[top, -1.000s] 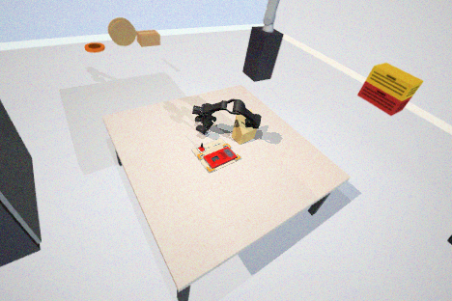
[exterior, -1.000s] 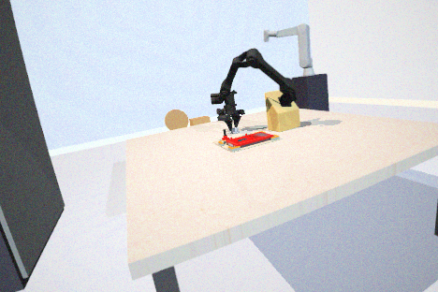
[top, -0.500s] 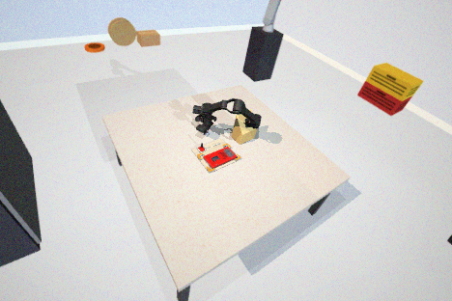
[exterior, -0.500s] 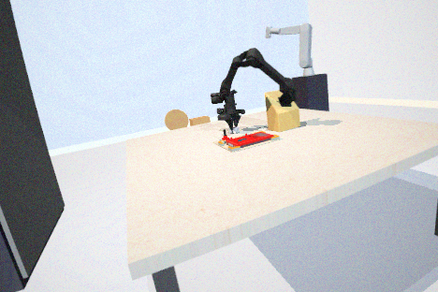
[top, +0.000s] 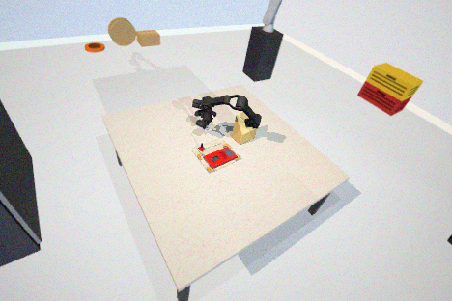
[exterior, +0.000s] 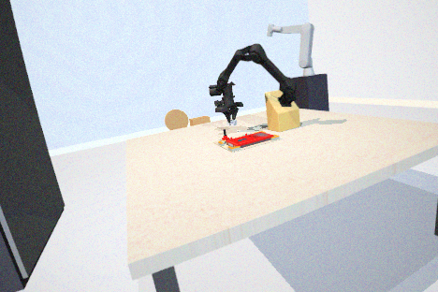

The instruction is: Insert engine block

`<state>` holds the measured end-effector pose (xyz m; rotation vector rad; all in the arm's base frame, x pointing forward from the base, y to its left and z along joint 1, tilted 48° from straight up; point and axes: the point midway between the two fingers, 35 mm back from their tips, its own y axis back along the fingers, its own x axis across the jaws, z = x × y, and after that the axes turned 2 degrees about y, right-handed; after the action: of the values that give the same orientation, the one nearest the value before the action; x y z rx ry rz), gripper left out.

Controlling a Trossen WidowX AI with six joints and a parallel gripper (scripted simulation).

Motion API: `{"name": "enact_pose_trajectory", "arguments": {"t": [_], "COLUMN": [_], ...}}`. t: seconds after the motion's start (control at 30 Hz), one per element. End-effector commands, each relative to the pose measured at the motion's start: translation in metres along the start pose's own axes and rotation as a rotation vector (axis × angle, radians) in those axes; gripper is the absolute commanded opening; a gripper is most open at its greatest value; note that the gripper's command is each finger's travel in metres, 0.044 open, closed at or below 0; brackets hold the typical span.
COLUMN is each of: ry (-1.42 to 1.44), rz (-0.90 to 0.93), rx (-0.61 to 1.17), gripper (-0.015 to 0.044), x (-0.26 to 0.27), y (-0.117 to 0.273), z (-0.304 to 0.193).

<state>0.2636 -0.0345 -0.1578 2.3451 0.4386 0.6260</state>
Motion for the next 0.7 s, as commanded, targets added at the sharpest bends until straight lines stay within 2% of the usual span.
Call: {"name": "enact_pose_trajectory", "arguments": {"t": [0.0,0.67], "ry": [0.009,0.009], "rz": [-0.001,-0.003], "rx": [-0.009,-0.001], "gripper": [0.0000,0.0000], "x": [0.001,-0.002], "y": [0.015,0.076], "z": [0.002,-0.004]}}
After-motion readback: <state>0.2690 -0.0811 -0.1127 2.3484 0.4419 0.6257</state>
